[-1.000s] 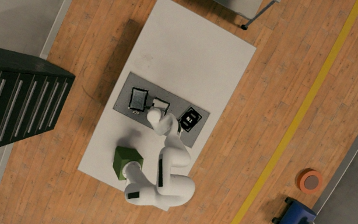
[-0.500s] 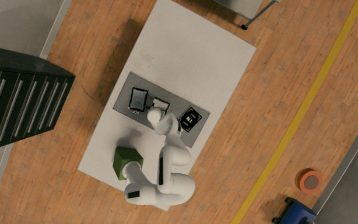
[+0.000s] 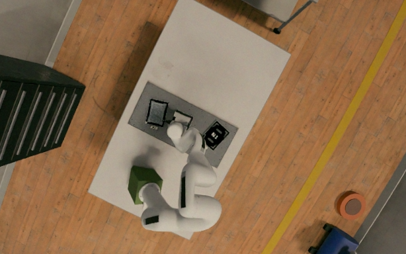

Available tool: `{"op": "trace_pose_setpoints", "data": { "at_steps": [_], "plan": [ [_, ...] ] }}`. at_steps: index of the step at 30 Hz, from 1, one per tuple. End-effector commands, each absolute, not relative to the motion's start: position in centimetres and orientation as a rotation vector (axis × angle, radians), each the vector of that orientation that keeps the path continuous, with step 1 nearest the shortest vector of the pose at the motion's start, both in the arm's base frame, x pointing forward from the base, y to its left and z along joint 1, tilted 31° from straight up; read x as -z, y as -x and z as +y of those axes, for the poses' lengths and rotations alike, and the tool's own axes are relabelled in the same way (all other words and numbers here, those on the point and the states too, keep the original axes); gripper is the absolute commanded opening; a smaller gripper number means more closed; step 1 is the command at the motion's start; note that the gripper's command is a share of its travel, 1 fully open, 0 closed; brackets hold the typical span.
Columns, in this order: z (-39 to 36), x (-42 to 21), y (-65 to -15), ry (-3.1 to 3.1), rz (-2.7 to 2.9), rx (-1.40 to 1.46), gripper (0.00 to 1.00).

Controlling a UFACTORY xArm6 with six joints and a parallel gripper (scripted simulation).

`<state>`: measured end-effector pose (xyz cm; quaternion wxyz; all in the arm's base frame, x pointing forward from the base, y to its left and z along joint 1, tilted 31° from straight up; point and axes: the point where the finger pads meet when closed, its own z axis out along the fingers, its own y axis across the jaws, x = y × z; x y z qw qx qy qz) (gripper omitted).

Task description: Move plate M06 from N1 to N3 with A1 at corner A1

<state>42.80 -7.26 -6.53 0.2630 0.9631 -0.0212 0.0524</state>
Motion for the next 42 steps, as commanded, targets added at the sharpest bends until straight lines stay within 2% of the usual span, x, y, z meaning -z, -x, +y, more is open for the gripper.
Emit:
{"op": "trace_pose_setpoints", "data": {
  "at_steps": [1,10,11,42],
  "plan": [
    [-7.19,6.47,-42.92,-2.606,-0.057,-0.146,0.0],
    [-7.18,6.46,-42.92,-2.606,-0.057,-0.146,0.0],
    [-7.22,6.52,-42.92,-2.606,-0.057,-0.146,1.0],
    [-7.22,6.52,-42.93,-2.606,-0.057,-0.146,1.0]
  ]
}}
